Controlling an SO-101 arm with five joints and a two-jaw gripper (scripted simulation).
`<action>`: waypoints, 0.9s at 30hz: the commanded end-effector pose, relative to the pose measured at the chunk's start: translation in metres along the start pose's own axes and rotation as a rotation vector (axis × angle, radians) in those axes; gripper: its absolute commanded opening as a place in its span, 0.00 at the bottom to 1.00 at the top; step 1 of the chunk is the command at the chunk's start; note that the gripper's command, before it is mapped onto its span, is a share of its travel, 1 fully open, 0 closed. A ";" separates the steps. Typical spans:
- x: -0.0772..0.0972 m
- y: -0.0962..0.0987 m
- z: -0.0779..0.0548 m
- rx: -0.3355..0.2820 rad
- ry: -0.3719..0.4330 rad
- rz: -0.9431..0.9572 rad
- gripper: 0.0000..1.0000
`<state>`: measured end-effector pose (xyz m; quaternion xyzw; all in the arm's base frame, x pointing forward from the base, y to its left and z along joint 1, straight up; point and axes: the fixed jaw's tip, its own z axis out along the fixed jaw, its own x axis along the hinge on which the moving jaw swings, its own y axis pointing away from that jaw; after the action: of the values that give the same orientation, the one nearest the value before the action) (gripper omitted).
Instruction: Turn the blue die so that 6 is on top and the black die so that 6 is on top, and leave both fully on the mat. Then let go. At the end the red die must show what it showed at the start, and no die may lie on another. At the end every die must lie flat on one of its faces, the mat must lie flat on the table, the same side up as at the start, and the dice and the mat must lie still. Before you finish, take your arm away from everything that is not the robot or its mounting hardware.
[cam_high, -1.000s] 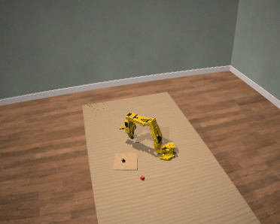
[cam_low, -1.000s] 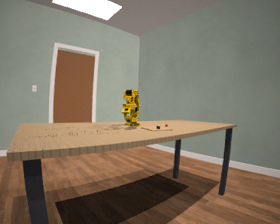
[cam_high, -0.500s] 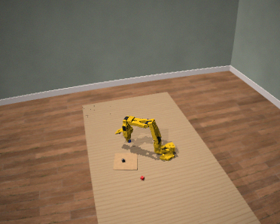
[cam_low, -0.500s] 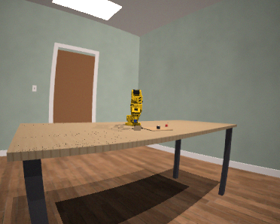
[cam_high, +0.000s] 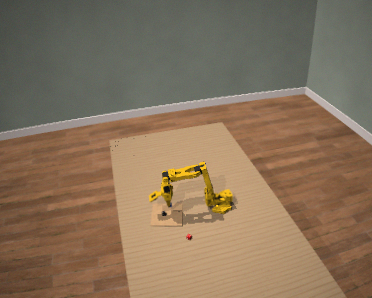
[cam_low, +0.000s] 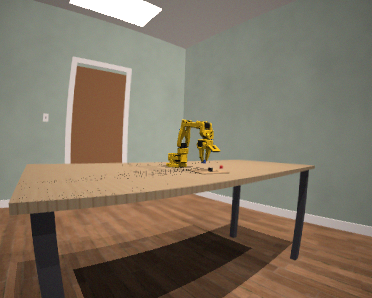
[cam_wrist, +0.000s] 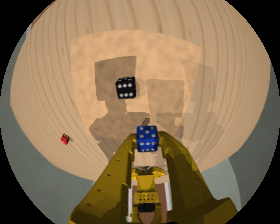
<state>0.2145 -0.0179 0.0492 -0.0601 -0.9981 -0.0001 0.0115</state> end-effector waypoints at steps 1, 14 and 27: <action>-0.005 0.015 -0.011 -0.002 -0.069 -0.061 0.00; -0.005 0.016 -0.011 -0.002 -0.069 -0.068 0.00; -0.004 0.016 -0.012 -0.003 -0.085 -0.069 0.00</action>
<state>0.2150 -0.0033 0.0501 -0.0262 -0.9996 0.0004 0.0057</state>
